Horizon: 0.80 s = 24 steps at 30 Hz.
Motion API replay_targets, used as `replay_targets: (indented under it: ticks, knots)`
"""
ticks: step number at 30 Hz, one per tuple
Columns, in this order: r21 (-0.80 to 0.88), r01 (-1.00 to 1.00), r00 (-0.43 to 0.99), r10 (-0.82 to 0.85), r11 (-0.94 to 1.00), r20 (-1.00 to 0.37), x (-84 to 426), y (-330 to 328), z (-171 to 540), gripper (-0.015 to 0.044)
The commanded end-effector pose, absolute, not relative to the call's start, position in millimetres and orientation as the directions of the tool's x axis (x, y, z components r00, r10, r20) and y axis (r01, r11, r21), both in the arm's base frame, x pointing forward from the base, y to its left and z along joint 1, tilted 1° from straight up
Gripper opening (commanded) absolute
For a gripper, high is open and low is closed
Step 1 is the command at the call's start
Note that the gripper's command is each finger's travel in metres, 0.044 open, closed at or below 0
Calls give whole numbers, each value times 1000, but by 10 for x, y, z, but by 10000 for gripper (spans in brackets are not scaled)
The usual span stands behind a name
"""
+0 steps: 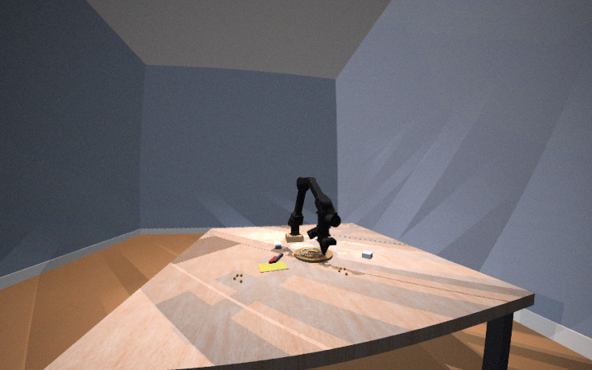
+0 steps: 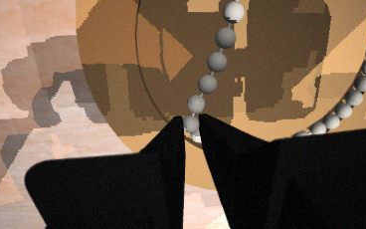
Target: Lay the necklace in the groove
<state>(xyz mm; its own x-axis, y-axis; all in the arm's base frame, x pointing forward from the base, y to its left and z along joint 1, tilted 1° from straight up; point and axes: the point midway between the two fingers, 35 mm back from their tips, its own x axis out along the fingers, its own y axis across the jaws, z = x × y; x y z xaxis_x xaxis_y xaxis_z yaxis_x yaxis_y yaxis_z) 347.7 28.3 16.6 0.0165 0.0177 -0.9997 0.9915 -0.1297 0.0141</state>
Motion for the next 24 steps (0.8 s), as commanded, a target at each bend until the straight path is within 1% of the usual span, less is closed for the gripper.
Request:
replay_targets:
  ticks: [1,17,24]
  knots:
    - [12,991,15,21,-134,-1000,3470,287,214,0]
    - [12,991,15,21,-134,-1000,3521,308,135,0]
    - [16,991,18,18,-130,-1000,3526,301,173,184]
